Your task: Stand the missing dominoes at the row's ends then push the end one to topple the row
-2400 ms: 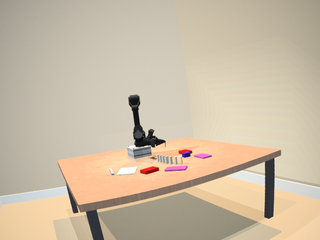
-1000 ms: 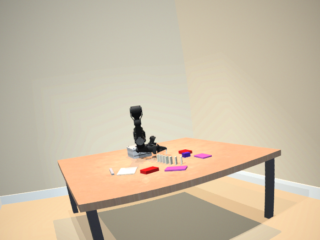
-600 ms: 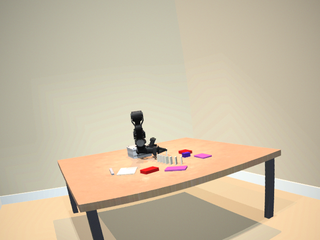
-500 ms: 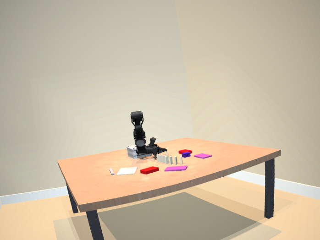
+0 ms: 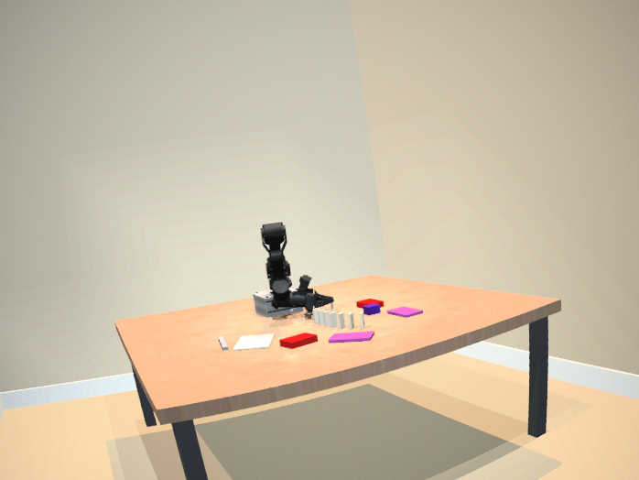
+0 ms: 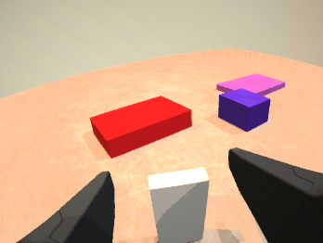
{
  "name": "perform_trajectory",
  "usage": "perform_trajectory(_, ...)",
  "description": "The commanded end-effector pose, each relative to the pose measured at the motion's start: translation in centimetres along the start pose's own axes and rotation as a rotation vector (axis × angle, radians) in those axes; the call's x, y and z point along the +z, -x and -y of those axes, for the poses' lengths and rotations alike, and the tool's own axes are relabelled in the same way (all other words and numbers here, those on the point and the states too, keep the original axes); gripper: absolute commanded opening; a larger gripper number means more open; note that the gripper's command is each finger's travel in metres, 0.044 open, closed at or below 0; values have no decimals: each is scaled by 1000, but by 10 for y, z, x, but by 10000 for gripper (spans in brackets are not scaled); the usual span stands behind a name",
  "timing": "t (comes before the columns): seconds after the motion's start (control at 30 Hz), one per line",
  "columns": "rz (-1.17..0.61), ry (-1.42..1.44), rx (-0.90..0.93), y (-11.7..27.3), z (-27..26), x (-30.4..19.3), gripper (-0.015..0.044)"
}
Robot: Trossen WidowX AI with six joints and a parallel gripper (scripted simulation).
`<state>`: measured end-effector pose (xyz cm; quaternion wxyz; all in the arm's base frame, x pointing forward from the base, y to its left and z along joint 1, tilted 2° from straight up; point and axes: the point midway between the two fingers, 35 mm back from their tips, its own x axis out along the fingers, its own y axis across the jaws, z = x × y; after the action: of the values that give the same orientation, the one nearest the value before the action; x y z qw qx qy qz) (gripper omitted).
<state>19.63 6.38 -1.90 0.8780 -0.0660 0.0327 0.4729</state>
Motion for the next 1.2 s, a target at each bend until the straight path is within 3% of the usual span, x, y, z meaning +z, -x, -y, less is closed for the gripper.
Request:
perform_trajectory(0.0, -5, 7, -3, 0, 1, -1, 370)
perform_trajectory(0.1, -5, 7, -3, 0, 1, -1, 440)
perform_trajectory(0.8, -19, -9, 8, 2, 10, 47, 440)
perform_trajectory(1.03, -231, -63, 38, -39, 68, 40, 440)
perform_trajectory(1.17, -372, -137, 60, -55, 62, 34, 440)
